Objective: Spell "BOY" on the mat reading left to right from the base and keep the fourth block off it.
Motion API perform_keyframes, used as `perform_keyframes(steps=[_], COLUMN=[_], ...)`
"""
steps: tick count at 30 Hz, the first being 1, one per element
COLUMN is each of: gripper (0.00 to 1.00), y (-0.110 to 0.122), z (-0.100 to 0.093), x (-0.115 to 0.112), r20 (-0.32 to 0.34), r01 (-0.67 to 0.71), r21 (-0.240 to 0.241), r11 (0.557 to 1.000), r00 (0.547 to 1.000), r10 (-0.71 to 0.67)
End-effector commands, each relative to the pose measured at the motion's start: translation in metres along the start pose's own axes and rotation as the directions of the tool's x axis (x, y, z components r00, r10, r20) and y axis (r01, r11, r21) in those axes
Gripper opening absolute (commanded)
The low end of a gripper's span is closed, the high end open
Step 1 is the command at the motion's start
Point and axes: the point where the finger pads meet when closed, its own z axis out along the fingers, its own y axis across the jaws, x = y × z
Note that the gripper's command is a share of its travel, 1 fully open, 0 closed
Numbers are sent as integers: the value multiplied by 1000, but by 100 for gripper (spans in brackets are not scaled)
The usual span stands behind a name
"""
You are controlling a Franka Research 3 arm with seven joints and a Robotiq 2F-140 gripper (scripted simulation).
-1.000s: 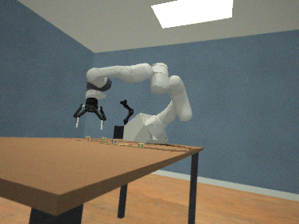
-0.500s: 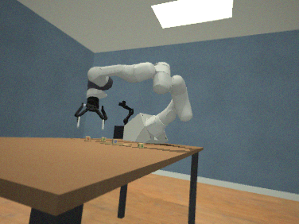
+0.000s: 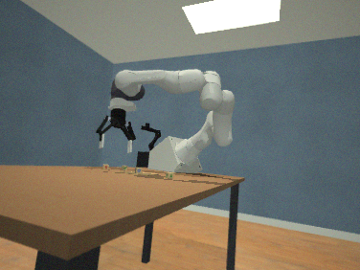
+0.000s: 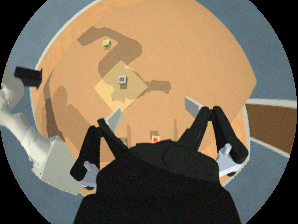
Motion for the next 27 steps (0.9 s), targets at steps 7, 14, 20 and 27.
perform_keyframes(steps=[7,14,20,27], gripper=[100,100,100,100], y=[-5,-11,-19,-28], z=[0,1,3,5], x=[31,70,98,126], r20=[37,57,66,71], r01=[209,360,463,566], r21=[25,56,80,107], r11=[978,931,883,818], r00=[977,930,881,816], r10=[-210,-363,-468,-574])
